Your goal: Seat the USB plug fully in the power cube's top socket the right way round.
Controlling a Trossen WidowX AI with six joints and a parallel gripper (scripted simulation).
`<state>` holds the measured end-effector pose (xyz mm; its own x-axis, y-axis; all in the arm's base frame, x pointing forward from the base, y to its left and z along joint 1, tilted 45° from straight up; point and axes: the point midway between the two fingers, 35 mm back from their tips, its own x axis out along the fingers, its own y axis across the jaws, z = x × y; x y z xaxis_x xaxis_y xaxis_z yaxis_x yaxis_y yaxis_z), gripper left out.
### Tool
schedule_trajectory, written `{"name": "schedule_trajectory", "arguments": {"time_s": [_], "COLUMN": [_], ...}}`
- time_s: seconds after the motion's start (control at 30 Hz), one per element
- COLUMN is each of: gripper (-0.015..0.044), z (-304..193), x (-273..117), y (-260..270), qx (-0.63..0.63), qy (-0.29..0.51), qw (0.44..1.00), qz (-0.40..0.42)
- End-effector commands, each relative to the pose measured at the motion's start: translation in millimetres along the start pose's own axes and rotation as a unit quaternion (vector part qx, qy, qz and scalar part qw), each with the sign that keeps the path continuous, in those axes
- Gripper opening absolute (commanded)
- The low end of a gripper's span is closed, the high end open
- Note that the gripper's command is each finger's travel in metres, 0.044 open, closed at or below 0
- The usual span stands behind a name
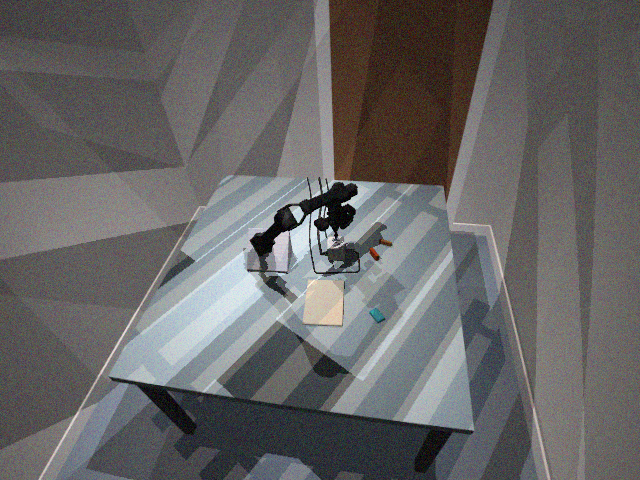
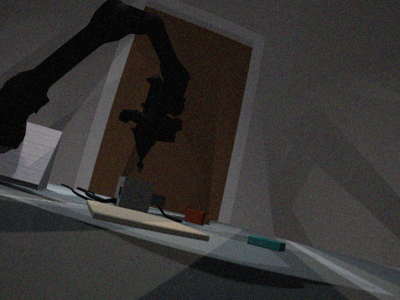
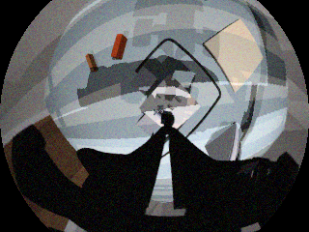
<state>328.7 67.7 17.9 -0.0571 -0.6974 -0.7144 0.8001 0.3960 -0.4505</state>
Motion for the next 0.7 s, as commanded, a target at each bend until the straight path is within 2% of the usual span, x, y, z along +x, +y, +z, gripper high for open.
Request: {"name": "schedule_trajectory", "arguments": {"time_s": [0.0,0.67], "gripper": [0.0000,0.0000], "z": [-0.1,-0.1], "x": [0.2,0.2], "y": [-0.1,-0.1], "qx": [0.044,0.299], "qy": [0.000,0.000], "qw": [0.999,0.954], "qz": [0.000,0.000]}}
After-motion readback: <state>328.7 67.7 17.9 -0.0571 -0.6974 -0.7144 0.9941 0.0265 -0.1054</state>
